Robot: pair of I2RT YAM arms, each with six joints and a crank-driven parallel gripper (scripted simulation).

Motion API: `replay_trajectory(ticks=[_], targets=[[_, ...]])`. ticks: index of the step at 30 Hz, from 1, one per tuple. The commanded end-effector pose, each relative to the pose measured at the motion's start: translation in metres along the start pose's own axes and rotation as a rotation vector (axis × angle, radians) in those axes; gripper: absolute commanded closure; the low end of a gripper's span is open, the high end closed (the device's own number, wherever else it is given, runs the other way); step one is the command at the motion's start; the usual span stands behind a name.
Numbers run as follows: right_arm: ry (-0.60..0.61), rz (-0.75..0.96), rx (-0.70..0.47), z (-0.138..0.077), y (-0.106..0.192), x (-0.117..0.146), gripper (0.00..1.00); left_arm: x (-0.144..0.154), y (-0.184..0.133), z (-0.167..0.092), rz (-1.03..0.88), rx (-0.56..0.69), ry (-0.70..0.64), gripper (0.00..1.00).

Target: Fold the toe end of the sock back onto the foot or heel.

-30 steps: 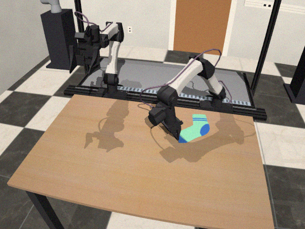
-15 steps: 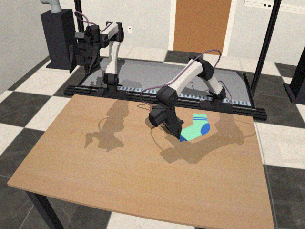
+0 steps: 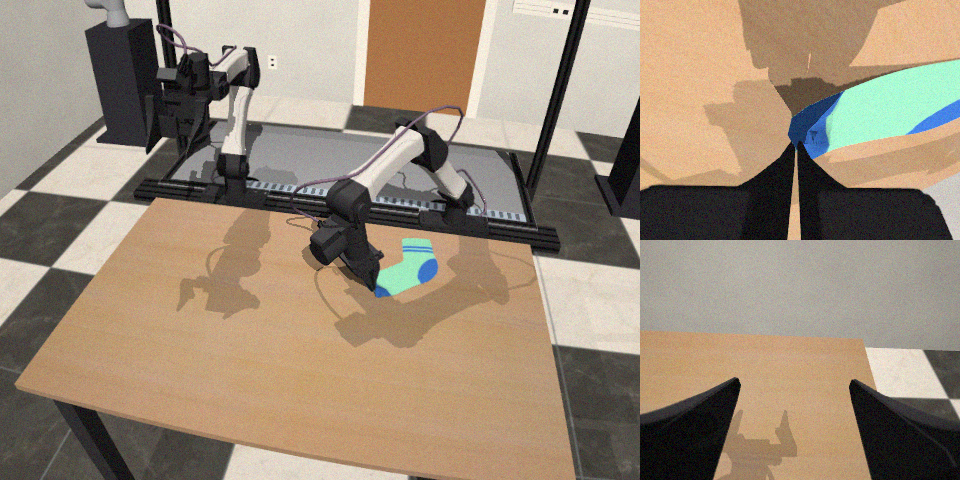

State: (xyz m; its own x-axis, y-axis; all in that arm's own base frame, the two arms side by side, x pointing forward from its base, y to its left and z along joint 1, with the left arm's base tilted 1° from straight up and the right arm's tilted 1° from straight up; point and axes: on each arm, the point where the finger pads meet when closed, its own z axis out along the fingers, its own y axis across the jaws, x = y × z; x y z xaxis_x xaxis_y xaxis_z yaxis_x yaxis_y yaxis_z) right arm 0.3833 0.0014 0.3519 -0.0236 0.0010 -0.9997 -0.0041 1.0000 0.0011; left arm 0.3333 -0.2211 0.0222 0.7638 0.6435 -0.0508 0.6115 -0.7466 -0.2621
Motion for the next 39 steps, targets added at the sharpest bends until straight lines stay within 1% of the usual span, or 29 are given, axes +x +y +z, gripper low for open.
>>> replay_trajectory(ticks=[1,4,8,9,11,12,14,15,18,19,20,21,25,27,32,35,37,39], targets=[[-0.028,-0.001,0.004,-0.001,-0.001,-0.010,0.00,0.003,0.003,-0.007,-0.002,-0.019,-0.010,0.98],[-0.028,-0.001,0.004,-0.001,-0.001,-0.010,0.00,0.006,0.006,-0.017,-0.005,-0.062,-0.002,0.98],[-0.028,-0.001,0.004,-0.001,-0.001,-0.010,0.00,0.005,0.000,-0.018,-0.005,-0.057,-0.002,0.98],[-0.028,-0.001,0.004,-0.001,-0.001,-0.010,0.00,0.001,0.003,-0.019,0.002,-0.082,0.039,0.98],[-0.028,-0.001,0.004,-0.001,-0.001,-0.010,0.00,0.002,0.003,-0.019,0.003,-0.088,0.046,0.98],[-0.028,-0.001,0.004,-0.001,-0.001,-0.010,0.00,0.004,-0.002,-0.022,-0.006,-0.067,0.022,0.98],[-0.028,-0.001,0.004,-0.001,-0.001,-0.010,0.00,0.004,0.005,-0.033,0.002,-0.101,0.035,0.98],[-0.028,-0.001,0.004,-0.001,-0.001,-0.010,0.00,0.003,0.005,-0.028,0.006,-0.088,0.031,0.98],[-0.028,-0.001,0.004,-0.001,-0.001,-0.010,0.00,0.006,0.008,-0.027,0.000,-0.101,0.032,0.98],[-0.028,-0.001,0.004,-0.001,-0.001,-0.010,0.00,0.002,0.003,-0.020,0.003,-0.090,0.048,0.98],[-0.028,-0.001,0.004,-0.001,-0.001,-0.010,0.00,0.001,0.003,-0.020,0.005,-0.093,0.052,0.98],[-0.028,-0.001,0.004,-0.001,-0.001,-0.010,0.00,0.002,-0.003,-0.019,0.004,-0.069,0.038,0.98],[-0.028,-0.001,0.004,-0.001,-0.001,-0.010,0.00,0.005,0.000,-0.022,0.000,-0.089,0.041,0.98],[-0.028,-0.001,0.004,-0.001,-0.001,-0.010,0.00,-0.003,-0.004,-0.023,0.017,-0.115,0.045,0.98],[-0.028,-0.001,0.004,-0.001,-0.001,-0.010,0.00,-0.006,-0.017,-0.031,0.016,-0.153,0.040,0.98],[-0.028,-0.001,0.004,-0.001,-0.001,-0.010,0.00,-0.003,-0.021,-0.031,0.007,-0.136,0.044,0.98],[-0.028,-0.001,0.004,-0.001,-0.001,-0.010,0.00,-0.002,-0.020,-0.018,0.008,-0.113,0.039,0.98],[-0.028,-0.001,0.004,-0.001,-0.001,-0.010,0.00,-0.002,-0.020,-0.015,0.007,-0.107,0.038,0.98]])
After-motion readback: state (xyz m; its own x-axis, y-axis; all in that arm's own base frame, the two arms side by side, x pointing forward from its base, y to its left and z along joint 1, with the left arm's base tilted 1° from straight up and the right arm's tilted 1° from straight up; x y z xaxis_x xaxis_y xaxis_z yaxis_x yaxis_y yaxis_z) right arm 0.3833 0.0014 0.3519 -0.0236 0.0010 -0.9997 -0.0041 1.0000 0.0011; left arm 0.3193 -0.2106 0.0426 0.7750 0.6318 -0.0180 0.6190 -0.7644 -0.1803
